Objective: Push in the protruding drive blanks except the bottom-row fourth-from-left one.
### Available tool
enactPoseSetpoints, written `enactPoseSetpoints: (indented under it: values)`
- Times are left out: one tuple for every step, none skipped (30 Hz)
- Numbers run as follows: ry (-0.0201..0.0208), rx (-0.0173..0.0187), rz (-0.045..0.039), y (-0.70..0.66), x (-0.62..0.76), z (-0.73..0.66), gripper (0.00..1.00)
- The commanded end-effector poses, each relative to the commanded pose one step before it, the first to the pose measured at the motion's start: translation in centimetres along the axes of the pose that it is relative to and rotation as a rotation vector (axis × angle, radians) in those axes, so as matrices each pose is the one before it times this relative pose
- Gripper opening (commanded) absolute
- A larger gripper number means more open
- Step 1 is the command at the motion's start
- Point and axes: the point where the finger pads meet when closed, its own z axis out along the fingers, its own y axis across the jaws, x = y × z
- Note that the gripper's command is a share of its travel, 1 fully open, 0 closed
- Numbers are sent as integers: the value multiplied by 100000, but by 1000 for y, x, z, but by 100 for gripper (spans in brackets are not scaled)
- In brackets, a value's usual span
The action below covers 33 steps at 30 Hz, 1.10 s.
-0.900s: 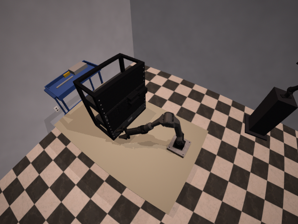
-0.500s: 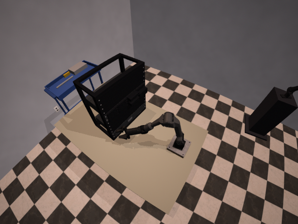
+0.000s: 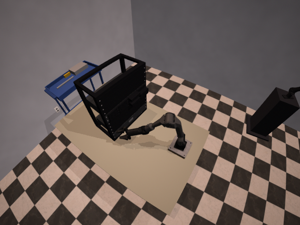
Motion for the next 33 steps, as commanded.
enactPoseSetpoints:
  values:
    - [-32, 199, -44, -91, -15, -6, 100]
    - [0, 0, 0, 0, 0, 0, 100]
    - [0, 0, 0, 0, 0, 0, 100]
    - [0, 0, 0, 0, 0, 0, 100]
    - [0, 0, 0, 0, 0, 0, 100]
    - [0, 0, 0, 0, 0, 0, 100]
    - [0, 0, 0, 0, 0, 0, 100]
    - [-2, 1, 2, 3, -12, -11, 100]
    - [-14, 5, 10, 21, -76, -69, 100]
    - [-31, 11, 22, 52, -181, -169, 100]
    - [-43, 16, 30, 92, -306, -294, 100]
    - [-40, 14, 29, 137, -430, -432, 100]
    - [-14, 3, 10, 186, -533, -573, 100]
    - [39, -20, -29, 234, -603, -705, 100]
    - [77, -34, -59, 274, -671, -816, 100]
    - [-102, 59, 86, 282, -923, -884, 100]
    - [1, -3, 1, 314, -862, -945, 100]
    - [101, -64, -89, 332, -762, -961, 100]
    - [-82, 70, 74, 236, -788, -745, 100]
    - [-36, 27, 34, 218, -657, -671, 100]
    - [11, -13, -9, 194, -509, -577, 100]
    - [34, -32, -32, 157, -368, -456, 100]
    - [0, 0, 0, 0, 0, 0, 100]
    - [0, 0, 0, 0, 0, 0, 100]
    - [36, -33, -35, 112, -242, -320, 100]
    - [25, -23, -25, 66, -136, -188, 100]
    - [11, -11, -11, 28, -55, -78, 100]
    - [2, -2, -2, 4, -9, -12, 100]
    - [1, 3, 2, -2, 1, 0, 100]
    - [8, 23, 14, -11, 10, -3, 100]
    - [21, 62, 37, -30, 26, -9, 100]
    - [40, 116, 70, -57, 49, -16, 100]
    - [64, 185, 110, -90, 78, -26, 100]
